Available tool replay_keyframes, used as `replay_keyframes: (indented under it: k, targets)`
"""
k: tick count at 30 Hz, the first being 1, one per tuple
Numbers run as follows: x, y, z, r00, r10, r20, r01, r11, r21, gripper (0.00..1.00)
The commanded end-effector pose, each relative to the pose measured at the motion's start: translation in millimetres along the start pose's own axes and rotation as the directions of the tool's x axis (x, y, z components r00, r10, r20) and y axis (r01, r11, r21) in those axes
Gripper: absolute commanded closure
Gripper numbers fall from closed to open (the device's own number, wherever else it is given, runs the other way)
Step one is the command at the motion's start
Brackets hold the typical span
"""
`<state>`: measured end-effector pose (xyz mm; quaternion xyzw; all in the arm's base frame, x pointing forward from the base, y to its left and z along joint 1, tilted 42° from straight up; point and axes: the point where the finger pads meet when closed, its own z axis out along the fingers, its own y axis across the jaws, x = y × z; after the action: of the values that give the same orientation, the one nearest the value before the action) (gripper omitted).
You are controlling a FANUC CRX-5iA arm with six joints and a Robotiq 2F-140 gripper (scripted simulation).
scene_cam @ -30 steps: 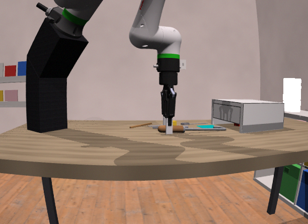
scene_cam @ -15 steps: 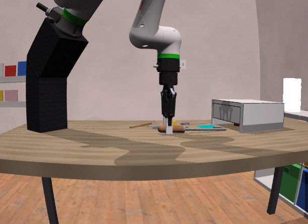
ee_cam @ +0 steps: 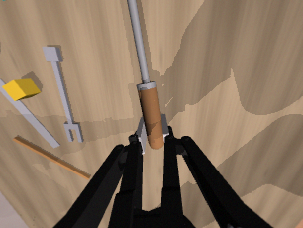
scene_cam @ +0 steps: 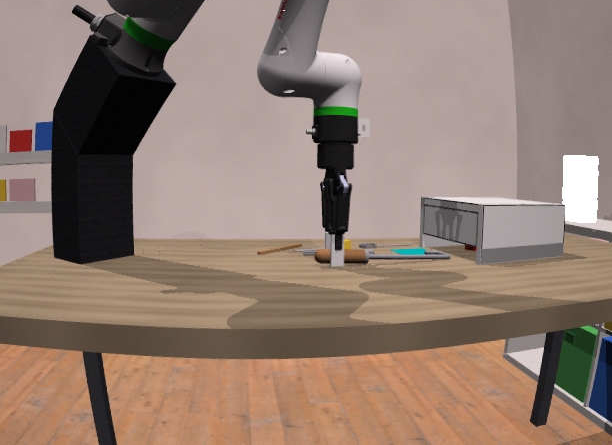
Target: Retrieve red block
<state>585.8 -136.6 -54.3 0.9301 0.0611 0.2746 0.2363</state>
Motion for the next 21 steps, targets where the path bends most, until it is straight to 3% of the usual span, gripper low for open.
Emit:
replay_keyframes:
  k: [1,21]
  targets:
    - [0.6,-0.2,-0.1,1.0,0.0,0.0,0.0,1.0,0.0,1.0]
    - [18.8,-0.2,-0.1,1.0,0.0,0.0,0.0,1.0,0.0,1.0]
